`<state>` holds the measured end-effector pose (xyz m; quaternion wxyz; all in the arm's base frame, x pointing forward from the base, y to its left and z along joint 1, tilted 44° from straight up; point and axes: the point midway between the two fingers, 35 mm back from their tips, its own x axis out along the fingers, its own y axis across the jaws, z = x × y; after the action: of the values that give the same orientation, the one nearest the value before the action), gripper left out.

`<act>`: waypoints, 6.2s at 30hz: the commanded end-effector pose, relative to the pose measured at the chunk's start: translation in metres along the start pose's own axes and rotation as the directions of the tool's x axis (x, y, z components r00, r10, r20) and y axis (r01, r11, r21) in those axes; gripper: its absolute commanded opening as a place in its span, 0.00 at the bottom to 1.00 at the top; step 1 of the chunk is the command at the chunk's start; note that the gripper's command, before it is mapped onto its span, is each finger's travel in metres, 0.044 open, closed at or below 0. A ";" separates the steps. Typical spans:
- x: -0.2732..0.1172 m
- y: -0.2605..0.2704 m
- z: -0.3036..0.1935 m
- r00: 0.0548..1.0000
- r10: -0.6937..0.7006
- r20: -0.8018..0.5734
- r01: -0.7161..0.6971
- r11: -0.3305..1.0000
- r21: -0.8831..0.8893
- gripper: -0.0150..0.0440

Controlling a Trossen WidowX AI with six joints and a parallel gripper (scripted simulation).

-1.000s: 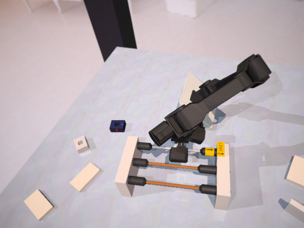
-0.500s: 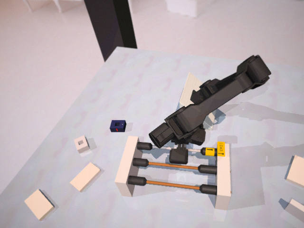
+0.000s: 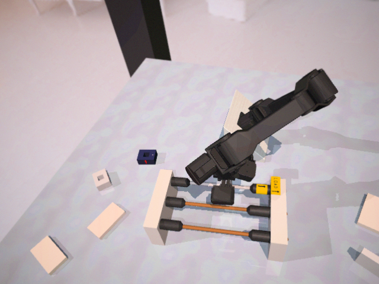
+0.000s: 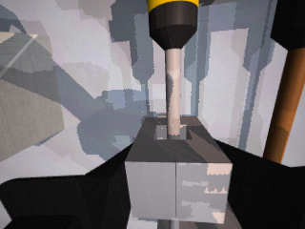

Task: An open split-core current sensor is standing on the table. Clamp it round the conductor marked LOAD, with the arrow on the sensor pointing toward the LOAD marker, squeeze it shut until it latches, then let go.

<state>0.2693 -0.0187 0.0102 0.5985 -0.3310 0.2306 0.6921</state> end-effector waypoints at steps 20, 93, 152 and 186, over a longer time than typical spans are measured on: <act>0.012 -0.003 0.000 1.000 -0.001 -0.004 0.001 1.000 -0.006 0.34; -0.093 0.008 -0.008 0.997 -0.074 -0.004 0.074 0.996 0.041 1.00; -0.077 0.086 0.065 0.788 -0.497 -0.363 0.365 -0.098 0.926 1.00; -0.053 0.102 0.060 0.650 -0.615 -0.445 0.108 -0.505 0.856 1.00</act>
<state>0.1613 -0.0291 0.0812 0.8417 0.3365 0.4211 -0.0314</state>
